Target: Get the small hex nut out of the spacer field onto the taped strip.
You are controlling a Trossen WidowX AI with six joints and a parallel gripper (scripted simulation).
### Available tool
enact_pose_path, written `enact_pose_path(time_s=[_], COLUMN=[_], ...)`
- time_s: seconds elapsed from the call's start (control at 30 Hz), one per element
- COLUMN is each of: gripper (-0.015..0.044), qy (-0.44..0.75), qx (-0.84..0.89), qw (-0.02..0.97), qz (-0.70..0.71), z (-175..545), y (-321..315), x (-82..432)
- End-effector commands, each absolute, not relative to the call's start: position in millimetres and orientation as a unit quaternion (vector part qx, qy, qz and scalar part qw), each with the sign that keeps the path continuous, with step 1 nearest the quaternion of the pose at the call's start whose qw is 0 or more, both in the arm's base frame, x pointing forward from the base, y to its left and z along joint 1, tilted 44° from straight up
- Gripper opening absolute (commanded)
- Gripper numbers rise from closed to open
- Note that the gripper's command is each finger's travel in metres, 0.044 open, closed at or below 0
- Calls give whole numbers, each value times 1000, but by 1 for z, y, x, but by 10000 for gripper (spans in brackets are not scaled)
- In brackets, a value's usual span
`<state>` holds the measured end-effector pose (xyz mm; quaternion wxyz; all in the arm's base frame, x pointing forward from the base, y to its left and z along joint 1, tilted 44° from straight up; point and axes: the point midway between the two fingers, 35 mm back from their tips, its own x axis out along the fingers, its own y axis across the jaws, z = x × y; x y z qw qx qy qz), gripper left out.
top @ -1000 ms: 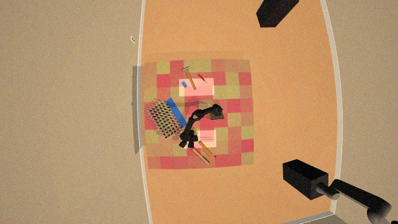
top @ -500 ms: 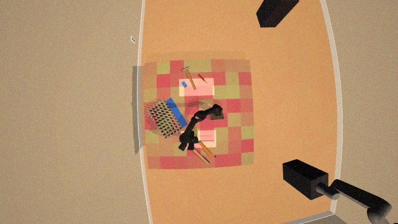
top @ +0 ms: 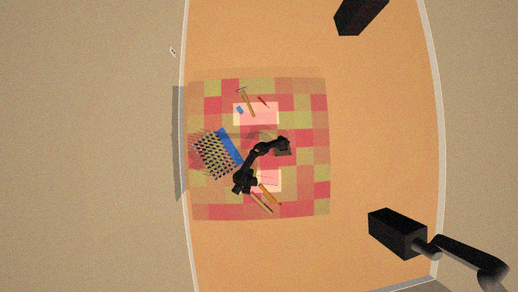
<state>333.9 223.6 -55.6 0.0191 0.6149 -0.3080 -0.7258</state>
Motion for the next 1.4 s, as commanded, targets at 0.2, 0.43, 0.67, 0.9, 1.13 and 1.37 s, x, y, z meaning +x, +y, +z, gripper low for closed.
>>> enact_pose_path(time_s=[0.2, 0.43, 0.67, 0.9, 1.13, 1.37], gripper=[0, 0, 0, 0, 0, 0], qy=[-409, -469, -522, -565, -597, -618], qx=[650, 664, 671, 669, 659, 641], qw=[-68, -130, -196, -264, -332, -400], qz=[-637, -567, -488, -404, -314, -220], z=[-6, 24, 54, 83, 110, 135], y=[197, 176, 153, 130, 106, 82], x=[346, 350, 351, 349, 344, 336])
